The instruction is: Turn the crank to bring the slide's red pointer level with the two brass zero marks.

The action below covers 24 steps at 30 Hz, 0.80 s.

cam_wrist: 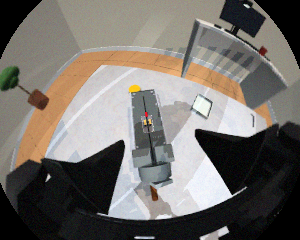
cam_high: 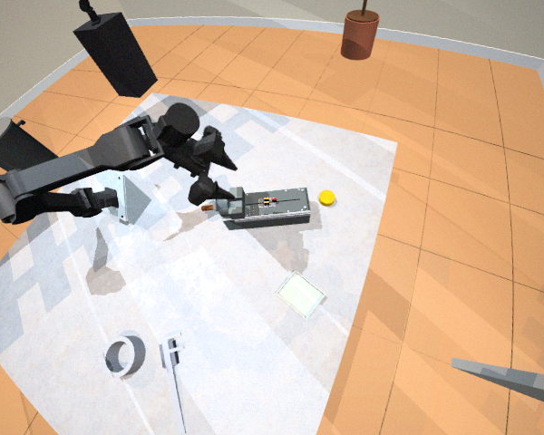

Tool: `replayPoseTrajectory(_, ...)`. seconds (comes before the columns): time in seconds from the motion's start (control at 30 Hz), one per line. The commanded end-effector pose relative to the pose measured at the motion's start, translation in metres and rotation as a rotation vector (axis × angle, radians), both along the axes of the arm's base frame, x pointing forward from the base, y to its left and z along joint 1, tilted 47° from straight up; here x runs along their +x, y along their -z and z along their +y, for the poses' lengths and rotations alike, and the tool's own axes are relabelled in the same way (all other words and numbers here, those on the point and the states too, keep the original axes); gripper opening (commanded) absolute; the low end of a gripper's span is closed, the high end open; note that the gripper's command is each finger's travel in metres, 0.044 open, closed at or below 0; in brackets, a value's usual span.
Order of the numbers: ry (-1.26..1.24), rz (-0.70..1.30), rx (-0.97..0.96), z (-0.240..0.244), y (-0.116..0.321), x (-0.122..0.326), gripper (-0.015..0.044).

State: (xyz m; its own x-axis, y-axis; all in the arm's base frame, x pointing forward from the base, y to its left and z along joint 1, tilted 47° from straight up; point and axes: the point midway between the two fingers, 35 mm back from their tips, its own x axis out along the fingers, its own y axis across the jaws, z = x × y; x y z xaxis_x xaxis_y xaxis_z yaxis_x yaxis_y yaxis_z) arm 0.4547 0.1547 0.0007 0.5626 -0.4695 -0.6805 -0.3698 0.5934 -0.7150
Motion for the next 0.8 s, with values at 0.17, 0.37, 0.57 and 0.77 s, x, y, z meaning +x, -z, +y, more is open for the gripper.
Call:
replayPoseTrajectory(0.17, -0.028, -0.01, 0.047, -0.003, -0.011, -0.035, 0.044)
replayPoseTrajectory(0.37, -0.047, -0.016, 0.074, -0.007, -0.015, -0.059, 0.044)
replayPoseTrajectory(0.57, -0.066, -0.022, 0.1, -0.012, -0.018, -0.083, 0.044)
replayPoseTrajectory(0.77, -0.081, -0.026, 0.12, -0.017, -0.019, -0.102, 0.044)
